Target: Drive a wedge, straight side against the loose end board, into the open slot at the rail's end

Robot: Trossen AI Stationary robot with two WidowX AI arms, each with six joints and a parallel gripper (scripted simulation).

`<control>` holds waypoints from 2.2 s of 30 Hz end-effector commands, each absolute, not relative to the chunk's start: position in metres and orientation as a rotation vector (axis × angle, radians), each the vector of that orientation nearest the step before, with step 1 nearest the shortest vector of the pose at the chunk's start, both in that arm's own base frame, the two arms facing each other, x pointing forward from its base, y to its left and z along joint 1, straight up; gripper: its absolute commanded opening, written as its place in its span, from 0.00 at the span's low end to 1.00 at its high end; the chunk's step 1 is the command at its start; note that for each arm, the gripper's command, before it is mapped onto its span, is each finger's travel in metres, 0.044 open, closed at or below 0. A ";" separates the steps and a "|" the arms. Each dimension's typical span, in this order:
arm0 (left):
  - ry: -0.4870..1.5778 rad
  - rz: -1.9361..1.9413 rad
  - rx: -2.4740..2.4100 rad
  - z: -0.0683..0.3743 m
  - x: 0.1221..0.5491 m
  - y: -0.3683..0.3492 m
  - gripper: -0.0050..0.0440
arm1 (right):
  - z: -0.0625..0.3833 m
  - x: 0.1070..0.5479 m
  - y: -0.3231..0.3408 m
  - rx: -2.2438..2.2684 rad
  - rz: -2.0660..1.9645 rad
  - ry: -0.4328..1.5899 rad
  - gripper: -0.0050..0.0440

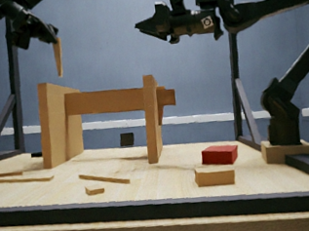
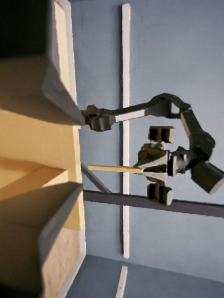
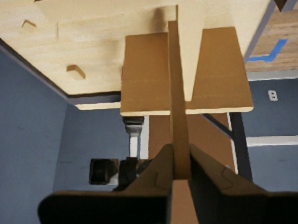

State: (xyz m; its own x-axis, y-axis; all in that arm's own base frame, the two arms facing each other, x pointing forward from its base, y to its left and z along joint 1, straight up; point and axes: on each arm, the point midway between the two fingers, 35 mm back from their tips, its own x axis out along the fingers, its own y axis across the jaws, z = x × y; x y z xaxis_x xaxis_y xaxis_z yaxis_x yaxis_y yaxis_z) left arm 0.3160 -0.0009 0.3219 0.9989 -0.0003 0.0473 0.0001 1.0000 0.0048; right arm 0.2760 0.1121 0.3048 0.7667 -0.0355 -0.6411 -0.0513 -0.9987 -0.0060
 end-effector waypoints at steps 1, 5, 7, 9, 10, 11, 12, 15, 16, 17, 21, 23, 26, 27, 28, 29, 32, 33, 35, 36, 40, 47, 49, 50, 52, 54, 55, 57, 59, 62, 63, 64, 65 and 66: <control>-0.064 -0.001 0.007 0.328 0.314 -0.001 0.46 | 0.308 0.255 0.134 -2.972 1.012 -0.047 0.12; -0.064 -0.001 0.007 0.328 0.314 -0.001 0.46 | 0.289 0.248 0.128 -2.973 1.034 -0.013 0.12; -0.064 -0.001 0.007 0.328 0.314 -0.001 0.46 | 0.289 0.248 0.128 -2.973 1.034 -0.013 0.12; -0.064 -0.001 0.007 0.328 0.314 -0.001 0.46 | 0.289 0.244 0.130 -2.969 1.015 -0.035 0.12; -0.064 -0.001 0.007 0.328 0.314 -0.001 0.46 | 0.288 0.242 0.131 -2.970 1.014 -0.051 0.12; -0.064 -0.001 0.007 0.328 0.314 -0.001 0.46 | 0.286 0.241 0.131 -2.969 1.014 -0.051 0.12; -0.064 -0.001 0.007 0.328 0.314 -0.001 0.46 | 0.285 0.240 0.131 -2.969 1.012 -0.051 0.12; -0.064 -0.001 0.007 0.328 0.314 -0.001 0.46 | 0.280 0.237 0.131 -2.971 1.016 -0.051 0.12; -0.064 -0.001 0.007 0.328 0.314 -0.001 0.46 | 0.279 0.237 0.131 -2.972 1.017 -0.053 0.12; -0.064 -0.001 0.007 0.328 0.314 -0.001 0.46 | 0.280 0.236 0.131 -2.971 1.013 -0.054 0.12; -0.064 -0.001 0.007 0.328 0.314 -0.001 0.46 | 0.280 0.237 0.130 -2.978 1.017 -0.058 0.12; -0.064 -0.001 0.007 0.328 0.314 -0.001 0.46 | 0.278 0.236 0.130 -2.980 1.028 -0.061 0.12; -0.064 -0.001 0.007 0.328 0.314 -0.001 0.46 | 0.275 0.236 0.131 -2.980 1.027 -0.063 0.12; -0.064 -0.001 0.007 0.328 0.314 -0.001 0.46 | 0.274 0.236 0.131 -2.980 1.027 -0.063 0.12; -0.064 -0.001 0.007 0.328 0.314 -0.001 0.46 | 0.273 0.236 0.131 -2.980 1.028 -0.063 0.12; -0.064 -0.001 0.007 0.328 0.314 -0.001 0.46 | 0.272 0.236 0.131 -2.981 1.027 -0.064 0.12; -0.064 -0.001 0.007 0.328 0.314 -0.001 0.46 | 0.269 0.236 0.131 -2.981 1.026 -0.066 0.12; -0.064 -0.001 0.007 0.328 0.314 -0.001 0.46 | 0.268 0.236 0.131 -2.981 1.026 -0.066 0.12; -0.064 -0.001 0.007 0.328 0.314 -0.001 0.46 | 0.267 0.236 0.131 -2.981 1.026 -0.067 0.12; -0.064 -0.001 0.007 0.328 0.314 -0.001 0.46 | 0.266 0.236 0.131 -2.980 1.027 -0.067 0.12; -0.064 -0.001 0.007 0.328 0.314 -0.001 0.46 | 0.267 0.237 0.131 -2.978 1.019 -0.069 0.12; -0.064 -0.001 0.007 0.328 0.314 -0.001 0.46 | 0.256 0.237 0.131 -2.978 1.031 -0.068 0.12; -0.064 -0.001 0.007 0.328 0.314 -0.001 0.46 | 0.254 0.237 0.131 -2.980 1.029 -0.064 0.12; -0.064 -0.001 0.007 0.328 0.314 -0.001 0.46 | 0.253 0.237 0.131 -2.980 1.029 -0.064 0.12; -0.064 -0.001 0.007 0.328 0.314 -0.001 0.46 | 0.251 0.237 0.130 -2.980 1.029 -0.064 0.12; -0.064 -0.001 0.007 0.328 0.314 -0.001 0.46 | 0.249 0.237 0.130 -2.980 1.030 -0.064 0.12; -0.064 -0.001 0.007 0.328 0.314 -0.001 0.46 | 0.248 0.237 0.130 -2.980 1.031 -0.064 0.12; -0.064 -0.001 0.007 0.328 0.314 -0.001 0.46 | 0.252 0.237 0.131 -2.978 1.022 -0.066 0.12; -0.064 -0.001 0.007 0.328 0.314 -0.001 0.46 | 0.246 0.237 0.130 -2.978 1.031 -0.062 0.12; -0.064 -0.001 0.007 0.328 0.314 -0.001 0.46 | 0.241 0.237 0.131 -2.982 1.043 -0.062 0.12; -0.064 -0.001 0.007 0.328 0.314 -0.001 0.46 | 0.245 0.239 0.132 -2.981 1.040 -0.063 0.12; -0.064 -0.001 0.007 0.328 0.314 -0.001 0.46 | 0.247 0.239 0.133 -2.979 1.033 -0.063 0.12; -0.064 -0.001 0.007 0.328 0.314 -0.001 0.46 | 0.248 0.237 0.131 -2.978 1.020 -0.063 0.12; -0.064 -0.001 0.007 0.328 0.314 -0.001 0.46 | 0.247 0.237 0.130 -2.979 1.025 -0.061 0.12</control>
